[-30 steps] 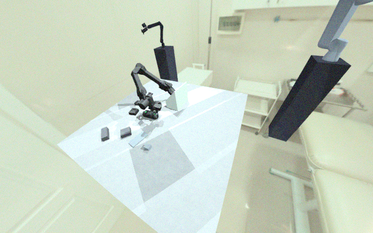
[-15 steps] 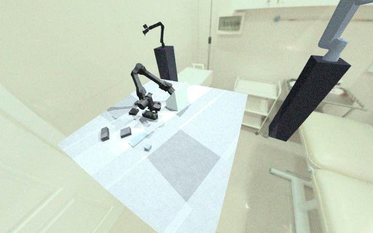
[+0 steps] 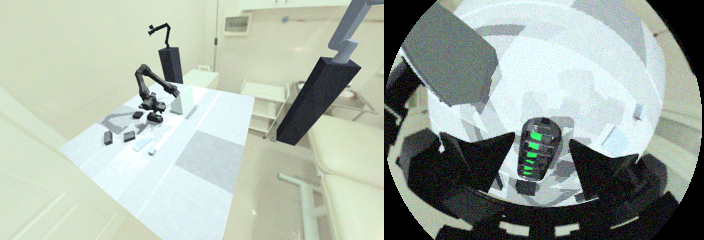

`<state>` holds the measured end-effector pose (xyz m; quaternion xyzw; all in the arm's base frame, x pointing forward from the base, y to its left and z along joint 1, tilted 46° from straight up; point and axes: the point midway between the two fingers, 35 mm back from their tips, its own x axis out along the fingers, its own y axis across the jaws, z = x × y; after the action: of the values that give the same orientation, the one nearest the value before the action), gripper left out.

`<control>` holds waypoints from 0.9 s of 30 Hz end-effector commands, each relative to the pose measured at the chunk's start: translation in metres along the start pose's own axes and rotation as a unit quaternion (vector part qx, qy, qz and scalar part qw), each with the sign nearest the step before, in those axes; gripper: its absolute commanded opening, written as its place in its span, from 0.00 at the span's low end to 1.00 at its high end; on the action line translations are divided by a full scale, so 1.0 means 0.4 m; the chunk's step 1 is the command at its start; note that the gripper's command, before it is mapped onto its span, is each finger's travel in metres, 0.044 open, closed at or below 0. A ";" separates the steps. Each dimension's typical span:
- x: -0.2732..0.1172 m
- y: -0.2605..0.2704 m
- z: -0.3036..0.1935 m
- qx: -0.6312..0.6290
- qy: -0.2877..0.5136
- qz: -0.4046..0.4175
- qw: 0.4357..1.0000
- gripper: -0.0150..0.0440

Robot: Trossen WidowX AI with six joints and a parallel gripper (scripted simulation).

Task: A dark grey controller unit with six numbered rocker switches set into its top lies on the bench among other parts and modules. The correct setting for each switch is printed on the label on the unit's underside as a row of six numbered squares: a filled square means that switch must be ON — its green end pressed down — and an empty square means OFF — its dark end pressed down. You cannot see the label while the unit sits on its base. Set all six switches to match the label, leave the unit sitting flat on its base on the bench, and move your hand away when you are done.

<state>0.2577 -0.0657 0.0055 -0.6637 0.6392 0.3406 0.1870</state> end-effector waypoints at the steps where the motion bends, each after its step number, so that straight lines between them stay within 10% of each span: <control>1: -0.061 -0.008 -0.004 0.009 0.000 -0.013 1.000 1.00; 9: -0.061 -0.008 -0.004 0.009 0.000 -0.013 1.000 1.00; 27: 0.000 0.136 -0.125 0.055 0.003 -0.011 0.998 0.25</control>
<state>0.2170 -0.1042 0.0495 -0.6589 0.6502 0.3023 0.2272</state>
